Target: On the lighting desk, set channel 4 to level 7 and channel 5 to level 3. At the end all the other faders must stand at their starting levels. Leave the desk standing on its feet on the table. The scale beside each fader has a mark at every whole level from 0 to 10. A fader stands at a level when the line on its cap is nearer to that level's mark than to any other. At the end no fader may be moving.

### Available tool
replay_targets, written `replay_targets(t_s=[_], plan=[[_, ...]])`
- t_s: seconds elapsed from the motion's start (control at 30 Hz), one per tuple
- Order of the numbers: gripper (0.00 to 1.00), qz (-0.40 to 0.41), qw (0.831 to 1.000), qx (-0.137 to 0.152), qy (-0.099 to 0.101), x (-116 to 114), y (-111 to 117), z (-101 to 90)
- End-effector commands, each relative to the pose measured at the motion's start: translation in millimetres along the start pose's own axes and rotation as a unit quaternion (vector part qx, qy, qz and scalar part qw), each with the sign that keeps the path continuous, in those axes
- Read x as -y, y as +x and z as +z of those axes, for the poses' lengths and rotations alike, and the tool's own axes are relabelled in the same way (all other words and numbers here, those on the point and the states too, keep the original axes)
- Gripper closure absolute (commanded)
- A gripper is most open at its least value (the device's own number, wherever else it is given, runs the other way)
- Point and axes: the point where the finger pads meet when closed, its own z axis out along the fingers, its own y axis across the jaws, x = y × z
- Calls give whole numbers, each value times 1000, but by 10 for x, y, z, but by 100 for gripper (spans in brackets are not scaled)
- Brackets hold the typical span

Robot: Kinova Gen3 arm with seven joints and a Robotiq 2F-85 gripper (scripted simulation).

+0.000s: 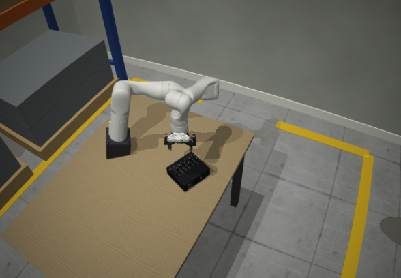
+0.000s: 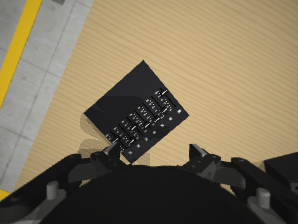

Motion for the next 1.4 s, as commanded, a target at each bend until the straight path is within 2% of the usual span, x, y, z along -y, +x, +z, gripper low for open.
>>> replay_targets(t_s=[0.0,0.13,0.2,0.6,1.37], plan=[[0,38,999,-7,7,40,83,-79],[0,101,995,-14,17,109,155,-169],[0,101,995,-14,17,109,155,-169],[0,214,976,-24,38,229,280,-340],[0,228,972,-25,41,243,294,-362]])
